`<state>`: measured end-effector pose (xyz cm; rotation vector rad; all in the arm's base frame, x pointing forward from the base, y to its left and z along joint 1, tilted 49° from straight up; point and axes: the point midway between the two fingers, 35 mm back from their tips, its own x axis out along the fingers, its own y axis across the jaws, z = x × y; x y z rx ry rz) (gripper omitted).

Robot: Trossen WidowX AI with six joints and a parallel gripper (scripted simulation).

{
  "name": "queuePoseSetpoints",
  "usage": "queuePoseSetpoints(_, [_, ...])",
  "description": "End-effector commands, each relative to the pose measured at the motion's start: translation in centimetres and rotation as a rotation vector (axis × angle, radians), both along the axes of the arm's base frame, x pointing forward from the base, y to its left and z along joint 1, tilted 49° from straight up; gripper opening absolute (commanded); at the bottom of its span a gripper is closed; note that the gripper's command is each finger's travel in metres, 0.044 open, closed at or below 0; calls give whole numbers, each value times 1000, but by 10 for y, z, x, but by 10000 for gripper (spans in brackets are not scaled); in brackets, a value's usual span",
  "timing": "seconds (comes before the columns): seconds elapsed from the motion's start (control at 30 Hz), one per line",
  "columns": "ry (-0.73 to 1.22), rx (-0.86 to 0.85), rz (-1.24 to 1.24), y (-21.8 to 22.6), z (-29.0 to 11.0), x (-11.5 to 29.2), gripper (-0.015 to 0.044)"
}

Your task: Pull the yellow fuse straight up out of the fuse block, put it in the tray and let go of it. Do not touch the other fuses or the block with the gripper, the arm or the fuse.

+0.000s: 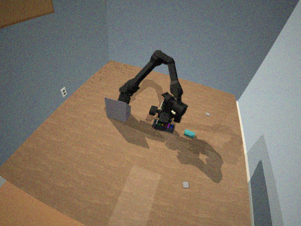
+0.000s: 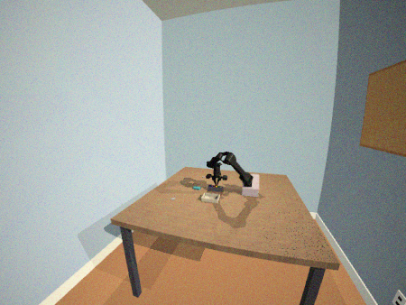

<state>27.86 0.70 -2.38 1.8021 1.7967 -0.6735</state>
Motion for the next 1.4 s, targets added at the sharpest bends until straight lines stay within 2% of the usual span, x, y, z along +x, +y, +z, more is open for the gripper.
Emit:
queuePoseSetpoints(0.0, [-3, -3, 0, -3, 2, 1, 0])
queuePoseSetpoints(1.37, [-2, -1, -2, -18, 15, 0, 0])
